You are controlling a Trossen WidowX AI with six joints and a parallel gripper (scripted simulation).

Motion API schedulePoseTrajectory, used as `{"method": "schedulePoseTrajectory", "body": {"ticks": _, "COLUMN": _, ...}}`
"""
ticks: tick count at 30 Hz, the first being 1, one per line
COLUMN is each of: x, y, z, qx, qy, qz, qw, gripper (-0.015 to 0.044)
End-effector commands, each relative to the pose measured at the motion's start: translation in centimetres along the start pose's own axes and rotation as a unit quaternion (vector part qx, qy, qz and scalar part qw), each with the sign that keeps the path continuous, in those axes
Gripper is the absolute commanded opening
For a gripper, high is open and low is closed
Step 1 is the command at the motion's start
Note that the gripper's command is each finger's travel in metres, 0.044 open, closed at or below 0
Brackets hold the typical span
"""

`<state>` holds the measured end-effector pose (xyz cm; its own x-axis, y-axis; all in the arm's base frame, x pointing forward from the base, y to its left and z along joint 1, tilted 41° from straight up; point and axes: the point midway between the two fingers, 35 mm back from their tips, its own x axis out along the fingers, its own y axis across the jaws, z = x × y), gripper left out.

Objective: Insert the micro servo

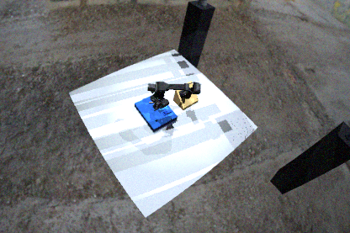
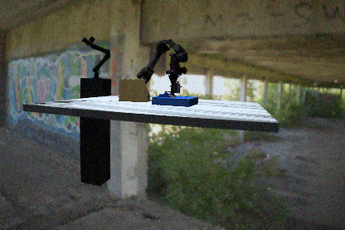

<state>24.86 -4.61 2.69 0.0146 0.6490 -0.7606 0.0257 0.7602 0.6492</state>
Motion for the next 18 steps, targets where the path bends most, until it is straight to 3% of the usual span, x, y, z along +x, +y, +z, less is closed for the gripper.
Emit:
{"method": "schedulePoseTrajectory", "body": {"ticks": 1, "x": -0.3, "y": -0.1, "z": -1.4, "qx": -0.003, "qy": -0.005, "qz": -0.005, "qw": 1.0, "gripper": 0.0}}
{"method": "schedulePoseTrajectory", "body": {"ticks": 10, "x": -0.2, "y": -0.1, "z": -5.5, "qx": -0.002, "qy": -0.004, "qz": -0.005, "qw": 1.0, "gripper": 0.0}}
{"method": "schedulePoseTrajectory", "body": {"ticks": 18, "x": 0.3, "y": -0.2, "z": -5.7, "qx": -0.002, "qy": -0.004, "qz": -0.005, "qw": 1.0, "gripper": 0.0}}
